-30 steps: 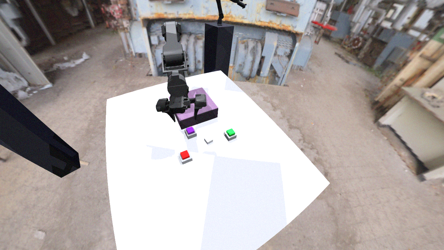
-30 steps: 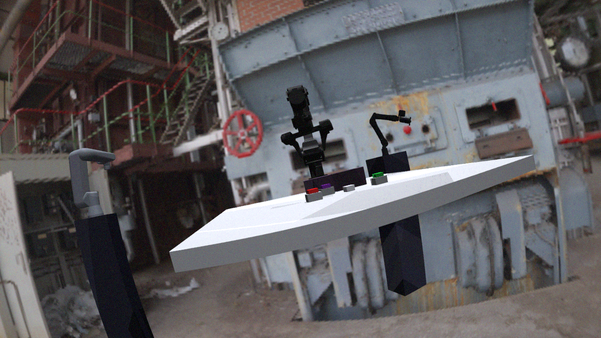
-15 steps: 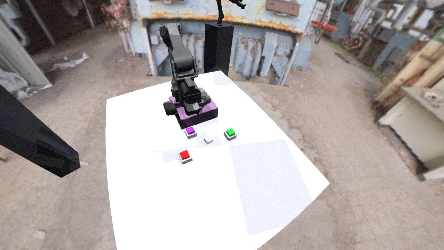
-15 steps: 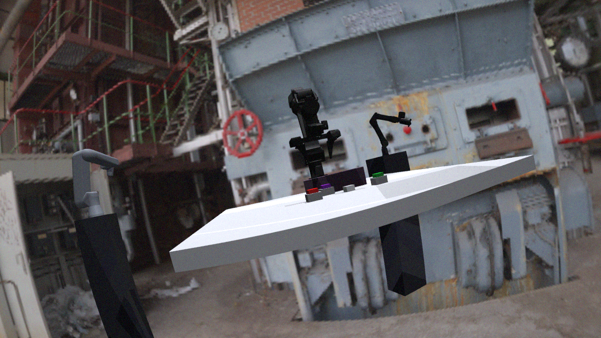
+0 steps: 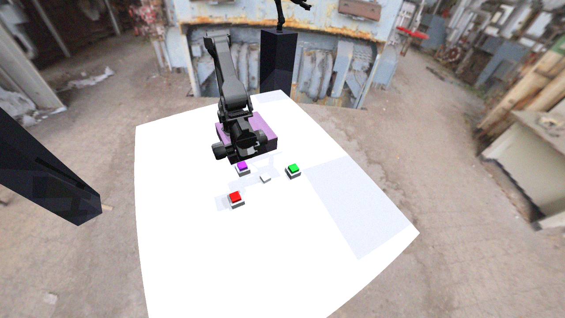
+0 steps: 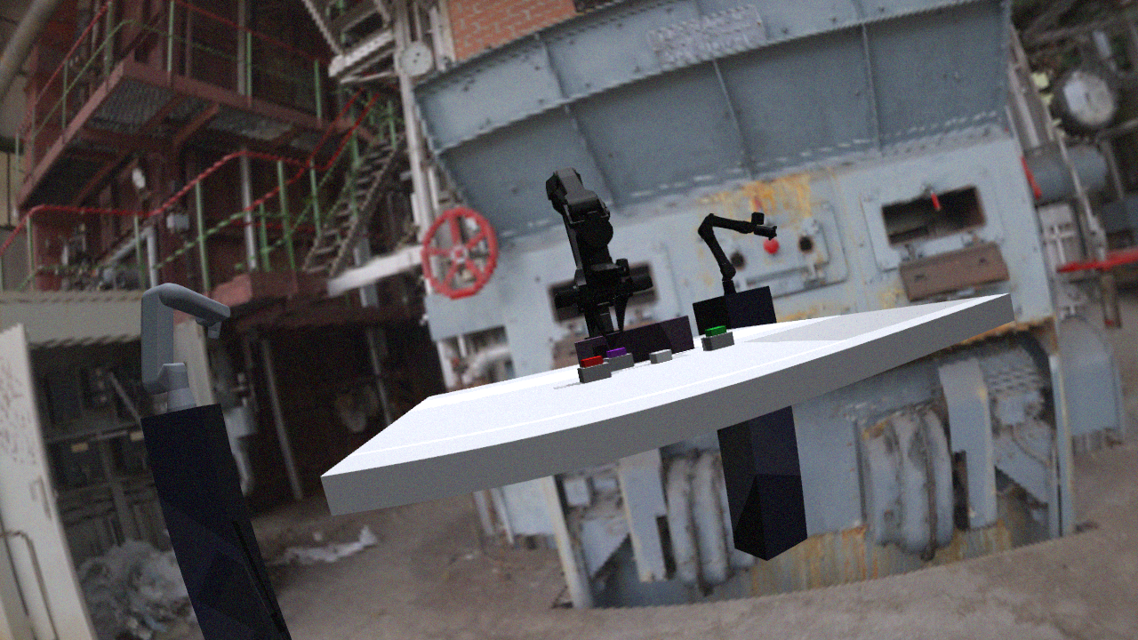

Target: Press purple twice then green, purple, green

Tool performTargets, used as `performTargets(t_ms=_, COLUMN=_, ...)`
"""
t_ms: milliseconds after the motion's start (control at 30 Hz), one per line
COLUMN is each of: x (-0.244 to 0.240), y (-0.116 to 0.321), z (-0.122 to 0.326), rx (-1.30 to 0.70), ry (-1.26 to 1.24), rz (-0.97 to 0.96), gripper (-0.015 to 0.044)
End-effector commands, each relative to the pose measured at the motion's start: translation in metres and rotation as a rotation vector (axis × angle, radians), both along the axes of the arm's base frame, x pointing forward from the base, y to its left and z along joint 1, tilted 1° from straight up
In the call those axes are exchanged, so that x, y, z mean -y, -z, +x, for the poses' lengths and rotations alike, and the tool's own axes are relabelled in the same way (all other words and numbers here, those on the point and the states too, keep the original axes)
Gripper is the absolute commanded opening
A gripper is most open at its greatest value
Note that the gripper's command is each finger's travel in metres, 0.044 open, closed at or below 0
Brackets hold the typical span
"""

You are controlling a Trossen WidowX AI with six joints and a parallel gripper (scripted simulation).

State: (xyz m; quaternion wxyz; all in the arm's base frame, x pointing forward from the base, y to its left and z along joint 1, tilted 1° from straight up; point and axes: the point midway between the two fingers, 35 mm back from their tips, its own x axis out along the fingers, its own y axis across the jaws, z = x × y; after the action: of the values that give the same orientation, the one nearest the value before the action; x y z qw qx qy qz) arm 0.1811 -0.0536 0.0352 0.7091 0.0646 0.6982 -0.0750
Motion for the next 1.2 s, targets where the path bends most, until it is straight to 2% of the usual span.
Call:
performTargets(t_ms=0, x=0.001, y=0.004, z=-0.002, rx=-0.009, ry=-0.003, rz=-0.003, gripper=0.002)
performTargets(t_ms=1167, x=0.001, y=0.037, z=-0.002, rx=-0.009, ry=-0.003, rz=-0.003, gripper=0.002)
